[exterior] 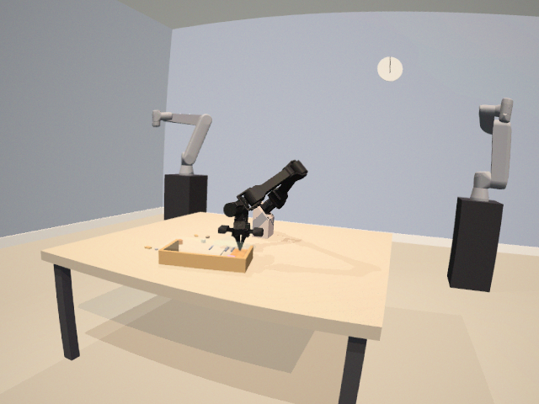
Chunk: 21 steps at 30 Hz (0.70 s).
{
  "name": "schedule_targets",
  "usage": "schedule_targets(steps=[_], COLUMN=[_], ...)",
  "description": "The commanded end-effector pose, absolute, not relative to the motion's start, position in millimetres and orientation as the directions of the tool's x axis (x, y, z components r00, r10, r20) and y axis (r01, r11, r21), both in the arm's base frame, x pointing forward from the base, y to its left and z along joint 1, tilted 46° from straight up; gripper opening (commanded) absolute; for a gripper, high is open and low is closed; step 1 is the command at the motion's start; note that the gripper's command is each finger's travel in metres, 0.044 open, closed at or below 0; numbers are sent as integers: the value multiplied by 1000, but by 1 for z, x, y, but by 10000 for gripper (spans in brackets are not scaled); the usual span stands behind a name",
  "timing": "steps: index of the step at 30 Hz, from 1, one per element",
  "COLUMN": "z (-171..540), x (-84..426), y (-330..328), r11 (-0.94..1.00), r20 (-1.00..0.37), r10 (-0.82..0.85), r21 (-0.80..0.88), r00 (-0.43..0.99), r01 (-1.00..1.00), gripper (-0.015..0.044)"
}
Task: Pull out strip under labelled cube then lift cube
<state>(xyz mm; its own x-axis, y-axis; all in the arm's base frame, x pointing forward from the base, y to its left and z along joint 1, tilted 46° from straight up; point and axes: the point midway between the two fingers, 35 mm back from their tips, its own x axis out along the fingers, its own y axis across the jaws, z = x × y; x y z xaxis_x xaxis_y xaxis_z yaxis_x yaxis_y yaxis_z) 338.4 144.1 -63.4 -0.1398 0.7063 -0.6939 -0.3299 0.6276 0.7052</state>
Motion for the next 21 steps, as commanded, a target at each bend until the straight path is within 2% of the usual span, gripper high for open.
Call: schedule_targets(steps=[1,21], z=[-64,-70], x=[337,308], y=[145,135], r11=[625,626], r20=[-691,-691], r10=[709,709], r21=[708,708], r00=[-140,-141], r01=[-328,-327], gripper=[0,0])
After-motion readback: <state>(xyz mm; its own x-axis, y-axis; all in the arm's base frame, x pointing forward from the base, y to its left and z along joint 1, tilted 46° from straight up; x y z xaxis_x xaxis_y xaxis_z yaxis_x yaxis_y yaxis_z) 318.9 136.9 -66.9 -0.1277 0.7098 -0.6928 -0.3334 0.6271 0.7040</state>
